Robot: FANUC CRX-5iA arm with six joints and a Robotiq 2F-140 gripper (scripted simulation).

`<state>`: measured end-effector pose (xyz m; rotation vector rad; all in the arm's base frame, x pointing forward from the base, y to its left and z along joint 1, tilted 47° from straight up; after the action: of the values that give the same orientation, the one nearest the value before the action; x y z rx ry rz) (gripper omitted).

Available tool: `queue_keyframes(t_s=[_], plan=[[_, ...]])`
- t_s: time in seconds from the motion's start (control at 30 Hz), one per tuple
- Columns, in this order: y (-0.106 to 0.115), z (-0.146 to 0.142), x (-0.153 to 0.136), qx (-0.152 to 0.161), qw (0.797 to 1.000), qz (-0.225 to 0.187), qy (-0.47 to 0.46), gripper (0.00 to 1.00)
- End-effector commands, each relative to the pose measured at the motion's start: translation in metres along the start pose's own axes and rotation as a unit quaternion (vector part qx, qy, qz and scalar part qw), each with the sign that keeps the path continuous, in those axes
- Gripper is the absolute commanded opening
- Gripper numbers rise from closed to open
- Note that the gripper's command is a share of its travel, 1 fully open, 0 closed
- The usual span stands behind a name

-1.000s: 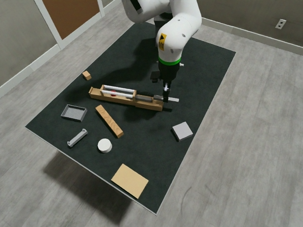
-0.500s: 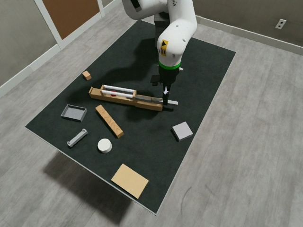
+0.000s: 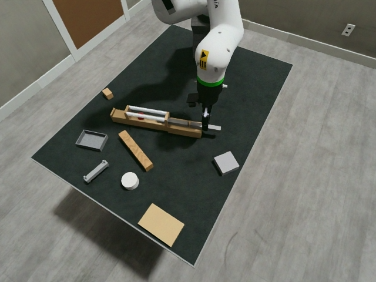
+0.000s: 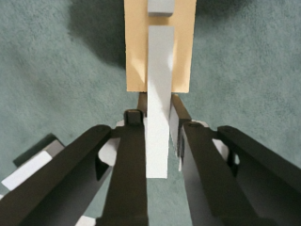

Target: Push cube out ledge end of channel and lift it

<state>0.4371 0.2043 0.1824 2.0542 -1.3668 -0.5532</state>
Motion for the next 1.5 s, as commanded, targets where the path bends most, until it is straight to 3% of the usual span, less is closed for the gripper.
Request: queue_keyframes(t_s=[0.0,1.0,1.47], plan=[[0.0,-0.001,0.0,0.001,1.0,0.0,0.0,0.1],[0.0,0.0,0.002,0.001,1.0,0.0,0.0,0.1],[0.0,0.002,0.025,0.001,1.0,0.0,0.0,0.1]])
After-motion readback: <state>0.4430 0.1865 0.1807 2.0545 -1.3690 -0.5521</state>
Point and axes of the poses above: the point where the finger pads meet when closed, its own y axis back along the fingers, its own z axis across the jaws, x = y × z, the point moved 4 cm from there along y, back along the fingers, and after that the axes turned 6 degrees about y, right-handed, at the moved point
